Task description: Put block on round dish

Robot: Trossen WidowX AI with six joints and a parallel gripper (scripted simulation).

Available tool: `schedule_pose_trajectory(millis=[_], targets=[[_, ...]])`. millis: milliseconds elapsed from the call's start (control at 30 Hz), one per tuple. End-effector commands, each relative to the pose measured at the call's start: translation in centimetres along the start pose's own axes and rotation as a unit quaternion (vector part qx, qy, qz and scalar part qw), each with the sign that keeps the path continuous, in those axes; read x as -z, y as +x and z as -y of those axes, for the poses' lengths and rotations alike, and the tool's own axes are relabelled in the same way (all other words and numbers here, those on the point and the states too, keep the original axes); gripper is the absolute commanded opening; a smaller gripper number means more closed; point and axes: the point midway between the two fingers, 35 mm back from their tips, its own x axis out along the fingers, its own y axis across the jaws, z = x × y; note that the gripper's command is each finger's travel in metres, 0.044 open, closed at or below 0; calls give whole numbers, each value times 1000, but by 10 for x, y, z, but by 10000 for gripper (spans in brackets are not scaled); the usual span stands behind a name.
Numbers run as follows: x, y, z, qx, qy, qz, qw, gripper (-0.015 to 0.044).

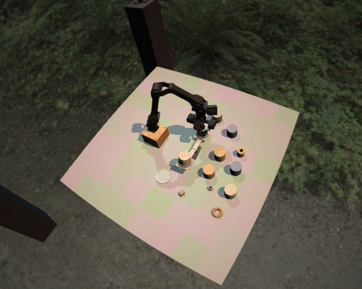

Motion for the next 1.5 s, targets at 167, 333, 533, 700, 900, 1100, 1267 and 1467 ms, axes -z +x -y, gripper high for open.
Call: schedule_pose_trajectory(millis=[167, 333, 533, 700, 900, 1100, 1267, 1467], targets=[[-2, 20, 3, 7, 3, 4, 1000, 440], [-2, 28, 4, 7, 3, 5, 1000, 440], [-2, 33, 4, 7, 3, 5, 1000, 440], [-2, 33, 4, 7, 3, 5, 1000, 348], [-2, 33, 4, 7, 3, 5, 1000, 308], [-2, 31, 4, 7, 3, 5, 1000, 170], [-2, 26, 2, 7, 3, 5, 1000, 39], [-1, 19, 1, 7, 3, 4, 1000, 0]])
